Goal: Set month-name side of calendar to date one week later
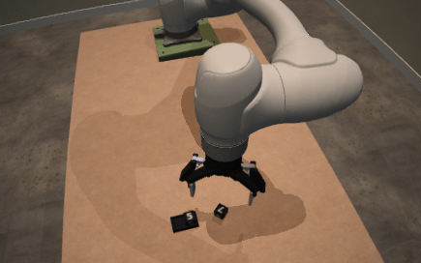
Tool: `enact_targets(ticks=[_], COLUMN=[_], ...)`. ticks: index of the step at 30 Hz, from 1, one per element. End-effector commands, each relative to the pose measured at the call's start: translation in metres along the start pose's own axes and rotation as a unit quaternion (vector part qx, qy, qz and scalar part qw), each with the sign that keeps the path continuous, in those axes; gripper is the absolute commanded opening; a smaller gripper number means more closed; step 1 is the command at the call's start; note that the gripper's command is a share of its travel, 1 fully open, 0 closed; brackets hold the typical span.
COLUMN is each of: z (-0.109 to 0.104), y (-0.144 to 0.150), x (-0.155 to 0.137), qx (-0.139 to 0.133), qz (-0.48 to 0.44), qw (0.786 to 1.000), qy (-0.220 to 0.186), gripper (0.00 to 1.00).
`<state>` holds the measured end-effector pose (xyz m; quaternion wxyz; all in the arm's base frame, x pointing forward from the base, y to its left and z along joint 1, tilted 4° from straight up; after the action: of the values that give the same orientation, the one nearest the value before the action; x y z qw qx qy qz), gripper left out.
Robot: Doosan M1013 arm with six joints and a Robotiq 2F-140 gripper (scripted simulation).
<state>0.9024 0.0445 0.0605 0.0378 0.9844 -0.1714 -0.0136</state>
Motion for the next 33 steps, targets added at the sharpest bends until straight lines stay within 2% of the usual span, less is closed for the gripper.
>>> enact_targets(ticks=[1,3,5,6,12,17,20,24,27,30,33], z=[-0.0008,-0.0008,-0.0012,-0.0012,-0.0021,-0.0028,-0.0028,-0.0035,-0.0038,-0.004,-0.004], y=[0.0001,0.0001,0.0002,0.0002,0.0002,0.0003,0.0003,0.0003,0.0004,0.0004,0.0004], x=[0.0,0.0,0.0,0.0,0.0,0.0,0.0,0.0,0.0,0.0,0.0], qx=[0.003,0.003,0.004,0.004,0.004,0.004,0.004,0.004,0.004,0.004,0.004], qz=[-0.087,-0.087,-0.158,-0.16,-0.287,-0.385,-0.389,-0.485,-0.529,-0.551,-0.559], qw=[0.996,0.996,0.987,0.987,0.958,0.923,0.921,0.874,0.849,0.834,0.829], qy=[-0.002,-0.002,-0.001,-0.001,-0.001,0.0,0.0,0.0,0.0,0.0,0.0], gripper=[1.0,1.0,1.0,1.0,1.0,1.0,1.0,1.0,1.0,1.0,1.0])
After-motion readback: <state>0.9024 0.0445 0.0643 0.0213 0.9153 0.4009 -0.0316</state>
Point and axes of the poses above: the point where the finger pads meet when closed, its own z axis out along the fingers, its own y axis across the jaws, x = y × z, the point moved 1 cm from there along -z, back along the fingers, and after that the axes turned 2 degrees about z, right-handed, at the moved point
